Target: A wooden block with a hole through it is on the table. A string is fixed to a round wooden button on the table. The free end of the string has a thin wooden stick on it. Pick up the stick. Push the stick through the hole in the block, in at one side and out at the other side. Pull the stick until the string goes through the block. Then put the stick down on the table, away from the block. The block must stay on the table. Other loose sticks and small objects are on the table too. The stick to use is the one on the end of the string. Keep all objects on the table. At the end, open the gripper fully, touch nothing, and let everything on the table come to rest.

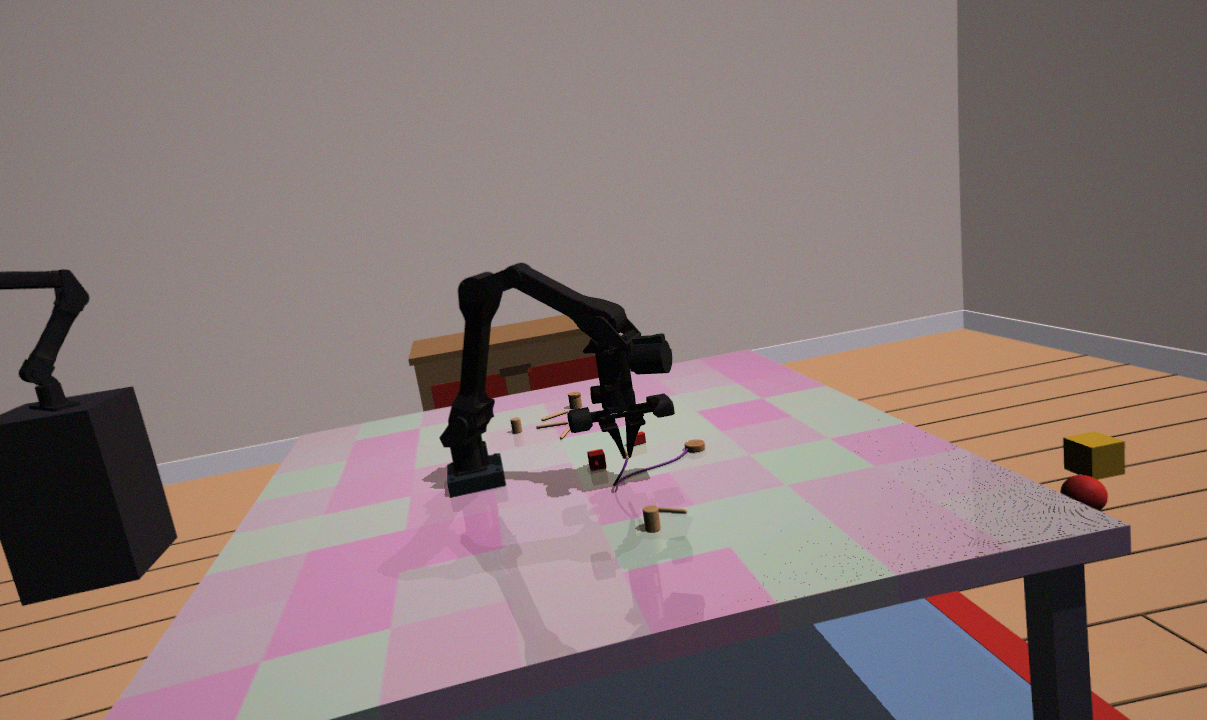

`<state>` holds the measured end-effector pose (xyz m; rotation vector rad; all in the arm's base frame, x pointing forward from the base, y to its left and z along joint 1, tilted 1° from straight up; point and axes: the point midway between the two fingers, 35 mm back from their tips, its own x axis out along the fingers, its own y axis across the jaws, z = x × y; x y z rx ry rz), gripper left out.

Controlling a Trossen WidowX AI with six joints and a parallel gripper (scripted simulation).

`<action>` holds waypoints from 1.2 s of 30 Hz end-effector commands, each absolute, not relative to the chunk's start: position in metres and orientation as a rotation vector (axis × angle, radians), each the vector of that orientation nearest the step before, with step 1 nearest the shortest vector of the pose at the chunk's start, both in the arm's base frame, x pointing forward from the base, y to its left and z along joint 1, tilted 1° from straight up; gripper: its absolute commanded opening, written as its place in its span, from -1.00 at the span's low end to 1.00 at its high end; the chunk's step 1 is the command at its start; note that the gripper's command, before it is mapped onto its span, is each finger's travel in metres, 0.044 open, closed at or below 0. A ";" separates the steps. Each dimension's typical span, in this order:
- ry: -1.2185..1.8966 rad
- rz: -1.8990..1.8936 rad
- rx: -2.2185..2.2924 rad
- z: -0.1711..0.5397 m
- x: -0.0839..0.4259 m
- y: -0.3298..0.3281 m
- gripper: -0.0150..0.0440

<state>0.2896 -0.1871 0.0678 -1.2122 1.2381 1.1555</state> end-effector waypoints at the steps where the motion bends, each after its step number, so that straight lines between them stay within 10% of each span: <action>1: 1.237 1.160 -1.224 0.069 0.291 -0.191 -0.49; 36: 1.241 1.156 -1.227 0.072 0.291 -0.236 -0.49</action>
